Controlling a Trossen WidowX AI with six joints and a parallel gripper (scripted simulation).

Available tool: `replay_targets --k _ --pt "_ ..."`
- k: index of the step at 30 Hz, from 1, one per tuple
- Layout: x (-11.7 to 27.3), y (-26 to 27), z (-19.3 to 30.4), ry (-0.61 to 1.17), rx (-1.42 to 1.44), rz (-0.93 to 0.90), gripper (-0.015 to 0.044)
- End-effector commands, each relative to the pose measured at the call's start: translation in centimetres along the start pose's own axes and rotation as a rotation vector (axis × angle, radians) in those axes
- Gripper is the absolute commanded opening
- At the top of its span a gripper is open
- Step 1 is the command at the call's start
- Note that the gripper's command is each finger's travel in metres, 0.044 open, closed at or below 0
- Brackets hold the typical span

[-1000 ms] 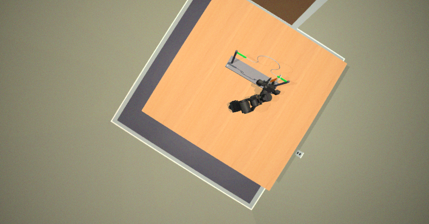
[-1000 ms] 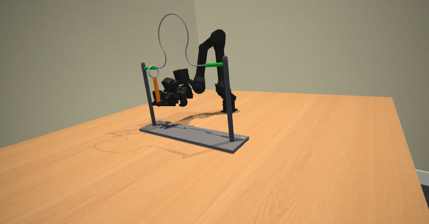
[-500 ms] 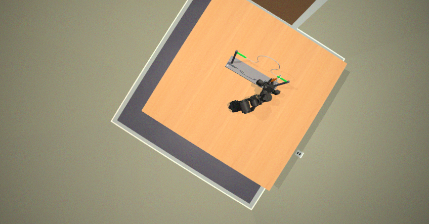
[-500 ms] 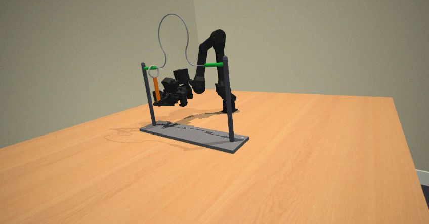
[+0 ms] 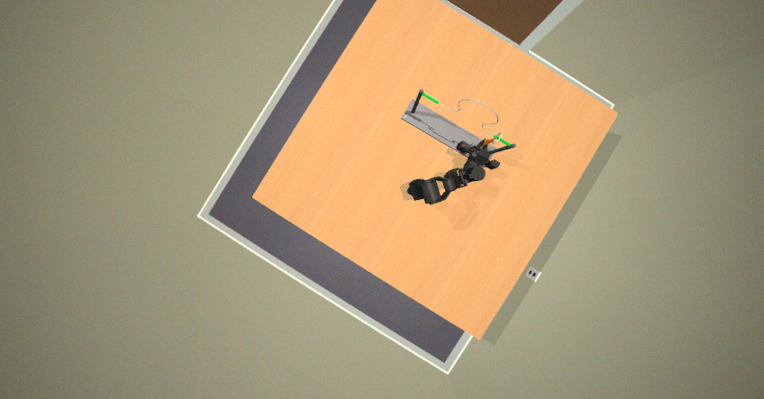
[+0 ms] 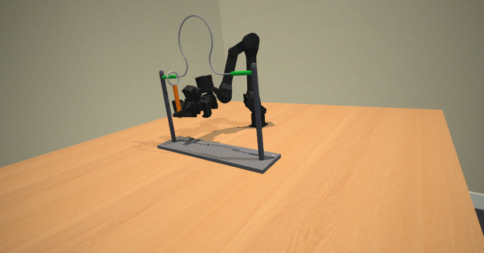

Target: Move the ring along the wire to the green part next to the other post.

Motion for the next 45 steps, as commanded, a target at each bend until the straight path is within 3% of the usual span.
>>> replay_targets --k 1,45 --pt "-0.1 0.0 -0.6 -0.009 0.011 -0.001 -0.0150" --pt "-0.1 2.0 0.0 -0.009 0.004 -0.002 -0.0150"
Point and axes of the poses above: the point midway between the two fingers, 35 mm back from their tips, its own x axis back along the fingers, its own y axis across the jaws, z = x × y, the point moved 4 cm from there along x, back along the fingers, and after that the axes turned 15 degrees about -x, right-handed, at the moved point
